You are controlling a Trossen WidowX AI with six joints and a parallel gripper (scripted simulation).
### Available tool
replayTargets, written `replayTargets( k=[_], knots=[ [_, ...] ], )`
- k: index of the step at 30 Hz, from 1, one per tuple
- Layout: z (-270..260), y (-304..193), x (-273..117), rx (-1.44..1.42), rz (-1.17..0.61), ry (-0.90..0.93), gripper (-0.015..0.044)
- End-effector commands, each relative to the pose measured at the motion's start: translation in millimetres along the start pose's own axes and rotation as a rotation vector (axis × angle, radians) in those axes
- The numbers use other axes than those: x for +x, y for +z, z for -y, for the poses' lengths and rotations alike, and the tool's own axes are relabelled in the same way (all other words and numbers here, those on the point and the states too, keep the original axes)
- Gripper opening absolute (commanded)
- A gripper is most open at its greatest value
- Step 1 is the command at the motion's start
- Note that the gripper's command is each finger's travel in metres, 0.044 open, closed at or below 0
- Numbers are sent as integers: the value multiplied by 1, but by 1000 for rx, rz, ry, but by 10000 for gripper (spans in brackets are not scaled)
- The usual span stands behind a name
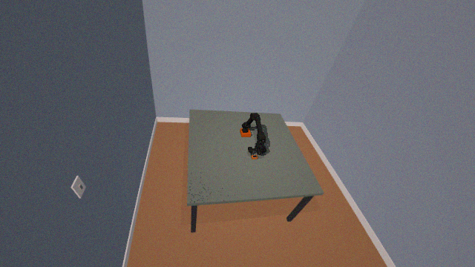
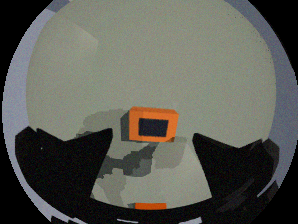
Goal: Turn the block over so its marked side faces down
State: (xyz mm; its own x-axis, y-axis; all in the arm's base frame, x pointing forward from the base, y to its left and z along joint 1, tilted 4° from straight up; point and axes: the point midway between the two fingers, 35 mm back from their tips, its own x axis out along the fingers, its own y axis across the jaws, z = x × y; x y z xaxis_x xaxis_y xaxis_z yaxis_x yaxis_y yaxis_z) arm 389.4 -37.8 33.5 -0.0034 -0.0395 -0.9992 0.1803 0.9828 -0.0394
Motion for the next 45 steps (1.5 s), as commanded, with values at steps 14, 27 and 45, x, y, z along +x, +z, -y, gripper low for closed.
replayTargets(
  k=[14,27,45],
  knots=[
    [0,-2,28,4,-14,-6,440],
    [1,-2,40,4,-14,-6,387],
    [1,-2,40,4,-14,-6,189]
  ],
)
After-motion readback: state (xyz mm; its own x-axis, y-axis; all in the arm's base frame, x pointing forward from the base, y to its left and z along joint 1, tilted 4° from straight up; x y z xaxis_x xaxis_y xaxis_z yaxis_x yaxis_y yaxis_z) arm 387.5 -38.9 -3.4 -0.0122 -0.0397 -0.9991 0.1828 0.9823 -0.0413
